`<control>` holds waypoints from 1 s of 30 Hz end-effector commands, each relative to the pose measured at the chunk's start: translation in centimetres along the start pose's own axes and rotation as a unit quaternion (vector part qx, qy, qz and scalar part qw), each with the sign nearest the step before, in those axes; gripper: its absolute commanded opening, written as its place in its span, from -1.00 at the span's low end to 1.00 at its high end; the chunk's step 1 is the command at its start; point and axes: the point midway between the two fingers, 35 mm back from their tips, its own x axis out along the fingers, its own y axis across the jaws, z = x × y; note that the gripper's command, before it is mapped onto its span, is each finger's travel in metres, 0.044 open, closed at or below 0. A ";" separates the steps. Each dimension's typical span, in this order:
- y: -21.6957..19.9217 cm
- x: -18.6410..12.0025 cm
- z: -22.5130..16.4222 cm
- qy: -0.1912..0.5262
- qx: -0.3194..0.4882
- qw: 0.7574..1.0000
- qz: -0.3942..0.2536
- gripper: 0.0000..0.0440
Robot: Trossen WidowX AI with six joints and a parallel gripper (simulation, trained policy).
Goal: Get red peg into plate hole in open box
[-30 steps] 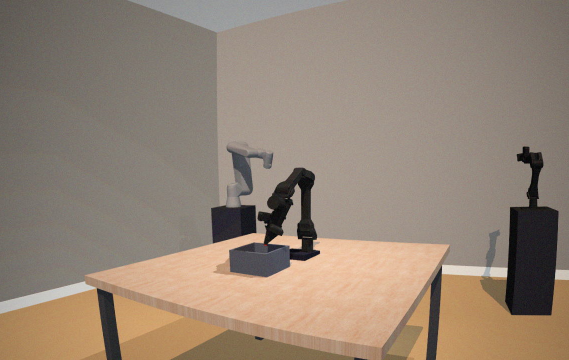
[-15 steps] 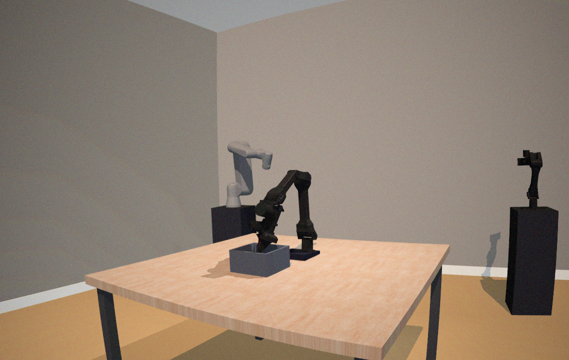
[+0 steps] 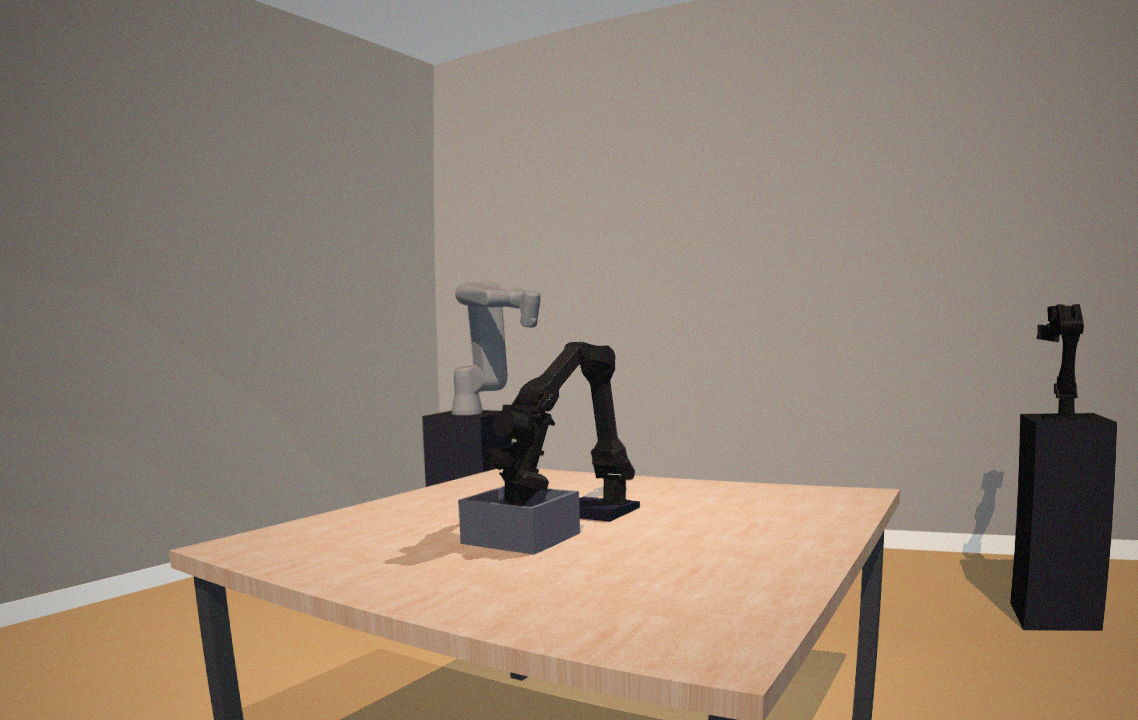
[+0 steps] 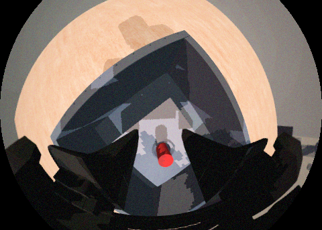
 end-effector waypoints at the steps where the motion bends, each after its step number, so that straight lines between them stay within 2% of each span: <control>1: 0.8 -0.5 1.2 0.003 -0.002 1.000 0.014 0.45; 6: 2.2 -1.2 2.6 0.011 -0.002 0.999 0.035 1.00; 20: 6.9 -4.5 6.4 0.008 -0.011 0.994 0.108 1.00; 30: 7.2 -4.7 6.6 0.006 -0.011 0.994 0.112 1.00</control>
